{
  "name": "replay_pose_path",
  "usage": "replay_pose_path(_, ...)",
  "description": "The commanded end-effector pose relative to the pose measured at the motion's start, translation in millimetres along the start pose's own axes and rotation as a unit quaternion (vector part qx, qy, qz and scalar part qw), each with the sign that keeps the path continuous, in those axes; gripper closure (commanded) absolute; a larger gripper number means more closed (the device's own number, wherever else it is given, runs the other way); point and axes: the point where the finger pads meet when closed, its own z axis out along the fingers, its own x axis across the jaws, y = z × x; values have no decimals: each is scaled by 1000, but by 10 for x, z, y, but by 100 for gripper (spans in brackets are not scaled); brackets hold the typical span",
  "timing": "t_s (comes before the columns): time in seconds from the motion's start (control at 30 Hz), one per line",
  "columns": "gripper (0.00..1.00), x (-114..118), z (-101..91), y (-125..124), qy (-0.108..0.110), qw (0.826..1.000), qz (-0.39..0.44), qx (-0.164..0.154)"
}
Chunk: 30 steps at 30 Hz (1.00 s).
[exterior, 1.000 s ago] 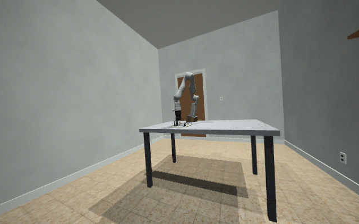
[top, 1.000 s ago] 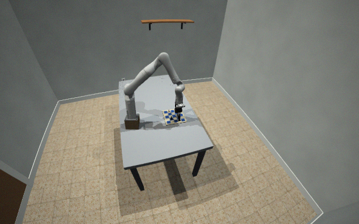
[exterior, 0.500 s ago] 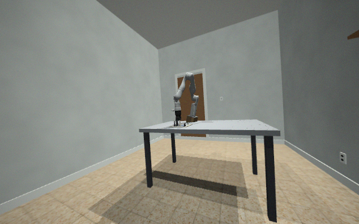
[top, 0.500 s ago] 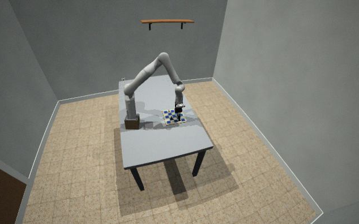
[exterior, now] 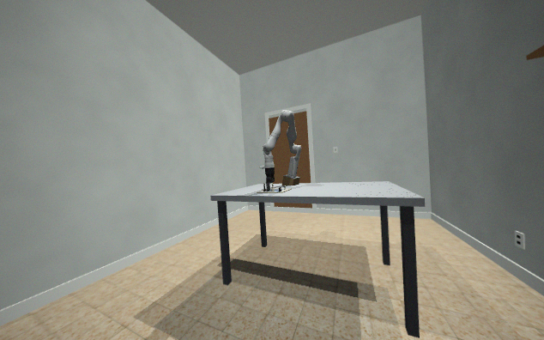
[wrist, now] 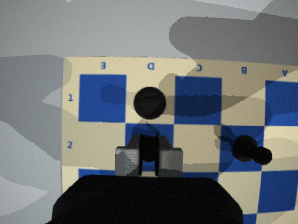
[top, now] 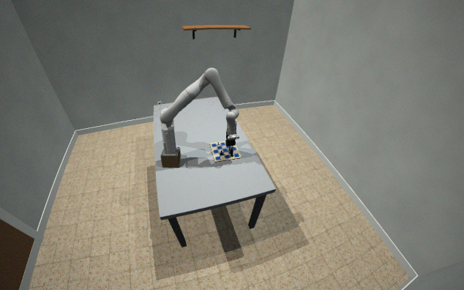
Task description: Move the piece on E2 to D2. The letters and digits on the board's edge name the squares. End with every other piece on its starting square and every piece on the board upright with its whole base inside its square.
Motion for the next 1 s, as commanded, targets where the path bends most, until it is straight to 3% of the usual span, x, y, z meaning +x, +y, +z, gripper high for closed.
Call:
replay_pose_path(0.0,73,-7,-9,-2,-1,1000,0,0)
replay_pose_path(0.13,73,-7,-9,-2,-1,1000,0,0)
replay_pose_path(0.17,59,-7,-9,-2,-1,1000,0,0)
replay_pose_path(0.23,59,-7,-9,-2,-1,1000,0,0)
replay_pose_path(0.27,46,-7,-9,-2,-1,1000,0,0)
replay_pose_path(0.33,46,-7,-9,-2,-1,1000,0,0)
replay_pose_path(0.37,32,-7,-9,-2,-1,1000,0,0)
replay_pose_path(0.8,32,-7,-17,-2,-1,1000,0,0)
replay_pose_path(0.97,32,-7,-124,-2,-1,1000,0,0)
